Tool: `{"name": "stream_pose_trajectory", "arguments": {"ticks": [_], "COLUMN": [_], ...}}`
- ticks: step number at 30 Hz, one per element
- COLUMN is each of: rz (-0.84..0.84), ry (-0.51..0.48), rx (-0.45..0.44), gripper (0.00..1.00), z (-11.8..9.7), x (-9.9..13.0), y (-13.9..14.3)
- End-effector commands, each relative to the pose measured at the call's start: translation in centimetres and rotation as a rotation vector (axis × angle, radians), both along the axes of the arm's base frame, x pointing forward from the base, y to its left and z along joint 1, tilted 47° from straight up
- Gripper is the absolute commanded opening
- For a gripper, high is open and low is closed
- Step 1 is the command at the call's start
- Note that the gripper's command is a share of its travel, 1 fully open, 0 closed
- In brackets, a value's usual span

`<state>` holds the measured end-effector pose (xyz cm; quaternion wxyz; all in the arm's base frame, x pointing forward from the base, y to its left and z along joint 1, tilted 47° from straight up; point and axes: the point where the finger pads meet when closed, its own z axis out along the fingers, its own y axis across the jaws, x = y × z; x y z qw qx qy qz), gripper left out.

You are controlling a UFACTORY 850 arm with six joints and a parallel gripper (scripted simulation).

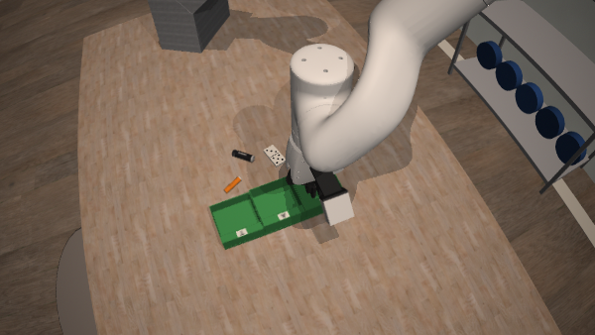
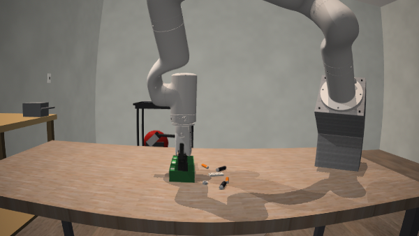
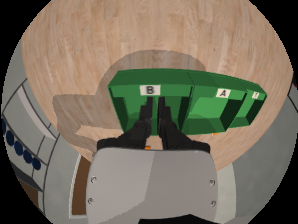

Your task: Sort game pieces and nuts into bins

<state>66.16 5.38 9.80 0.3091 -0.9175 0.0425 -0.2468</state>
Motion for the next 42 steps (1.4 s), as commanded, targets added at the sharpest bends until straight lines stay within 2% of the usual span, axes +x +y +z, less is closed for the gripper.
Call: {"name": "stream_pose_trajectory", "arguments": {"ticks": [1,28,42], "rz": [-0.001,-0.001,-0.001], "ry": [-0.001,-0.001,-0.001], "rx": [0.0,0.0,0.0], "gripper": [0.07,0.07,0.07], "z": [0.1,2.1,4.2], "x": [0.0,-1.4,-2.9], "y": [0.0,-1.6,-3.4]}}
